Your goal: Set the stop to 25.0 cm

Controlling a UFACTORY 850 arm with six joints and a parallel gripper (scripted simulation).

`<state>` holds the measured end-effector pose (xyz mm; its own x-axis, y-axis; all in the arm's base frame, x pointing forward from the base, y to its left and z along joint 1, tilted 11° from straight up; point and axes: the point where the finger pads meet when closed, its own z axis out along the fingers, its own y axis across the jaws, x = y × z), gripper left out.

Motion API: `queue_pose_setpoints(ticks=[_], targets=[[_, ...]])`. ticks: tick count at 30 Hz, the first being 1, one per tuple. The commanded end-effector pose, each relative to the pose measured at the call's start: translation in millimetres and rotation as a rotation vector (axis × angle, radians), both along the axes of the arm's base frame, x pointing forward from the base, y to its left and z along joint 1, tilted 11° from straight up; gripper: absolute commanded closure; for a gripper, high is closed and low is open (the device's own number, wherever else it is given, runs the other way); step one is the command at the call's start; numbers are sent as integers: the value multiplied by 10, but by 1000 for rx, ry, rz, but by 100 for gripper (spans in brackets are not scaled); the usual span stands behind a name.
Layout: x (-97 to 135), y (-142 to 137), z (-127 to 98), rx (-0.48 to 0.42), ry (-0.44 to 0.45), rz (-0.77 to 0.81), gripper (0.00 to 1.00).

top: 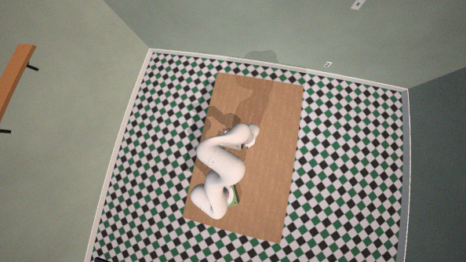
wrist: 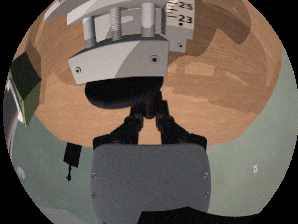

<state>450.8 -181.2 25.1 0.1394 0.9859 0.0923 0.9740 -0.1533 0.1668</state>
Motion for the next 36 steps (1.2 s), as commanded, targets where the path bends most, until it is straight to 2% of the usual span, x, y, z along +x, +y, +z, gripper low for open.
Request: queue_pose_setpoints(ticks=[1,36], targets=[[18,-1,-38,0,1,0,94],[30,12,-189,0,1,0,94]])
